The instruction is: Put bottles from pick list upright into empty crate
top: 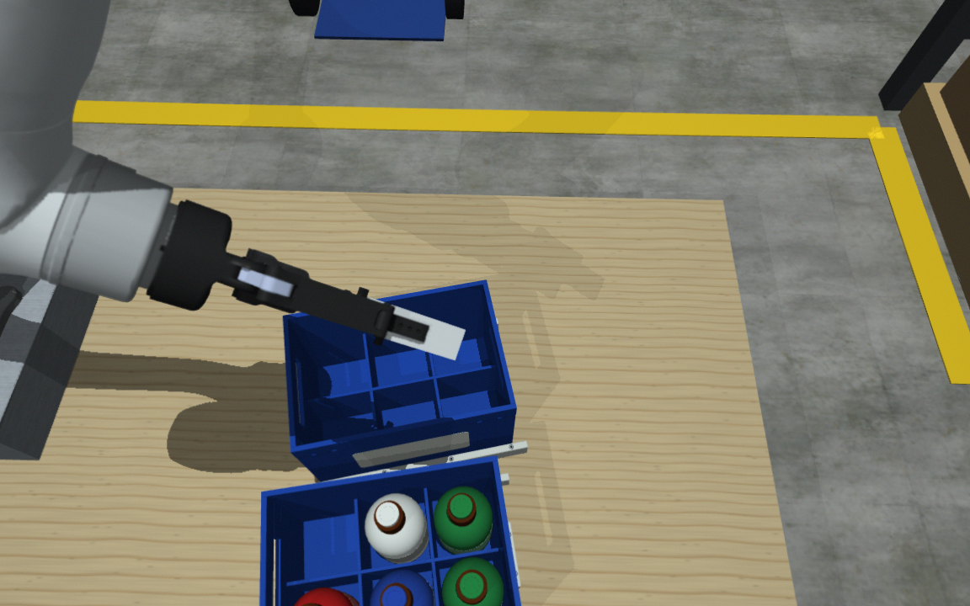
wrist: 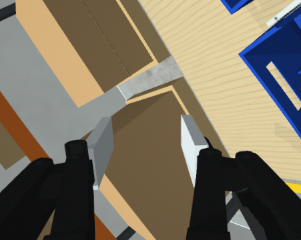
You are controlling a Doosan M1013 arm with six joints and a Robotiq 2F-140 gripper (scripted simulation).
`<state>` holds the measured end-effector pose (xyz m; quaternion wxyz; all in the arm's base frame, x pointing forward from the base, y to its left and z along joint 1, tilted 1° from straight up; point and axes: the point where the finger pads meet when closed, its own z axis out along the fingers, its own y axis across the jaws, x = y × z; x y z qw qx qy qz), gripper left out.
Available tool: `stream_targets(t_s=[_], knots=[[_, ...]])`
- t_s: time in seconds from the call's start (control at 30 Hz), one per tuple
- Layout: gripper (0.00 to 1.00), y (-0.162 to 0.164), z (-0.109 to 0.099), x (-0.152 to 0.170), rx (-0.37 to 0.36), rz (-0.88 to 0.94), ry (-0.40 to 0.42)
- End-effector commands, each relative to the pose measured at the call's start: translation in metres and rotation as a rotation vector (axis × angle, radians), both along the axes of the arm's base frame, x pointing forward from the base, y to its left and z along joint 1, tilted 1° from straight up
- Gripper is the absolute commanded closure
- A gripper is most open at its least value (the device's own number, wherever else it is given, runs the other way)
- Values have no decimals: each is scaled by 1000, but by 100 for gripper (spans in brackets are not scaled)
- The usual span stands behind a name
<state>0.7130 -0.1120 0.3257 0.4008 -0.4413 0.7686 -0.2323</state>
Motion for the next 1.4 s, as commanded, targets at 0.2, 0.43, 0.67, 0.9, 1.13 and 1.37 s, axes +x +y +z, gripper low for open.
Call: stream_targets(t_s=[0.2, 0.43, 0.67, 0.9, 1.13, 1.37], knots=[[62, 44, 0, 11, -7, 59, 15], [62, 68, -1, 15, -24, 154, 42], [62, 103, -3, 19, -33, 209, 58], [62, 133, -5, 19, -59, 333, 99], [62, 163, -8, 18, -64, 354, 106], [62, 197, -12, 13, -100, 494, 159]])
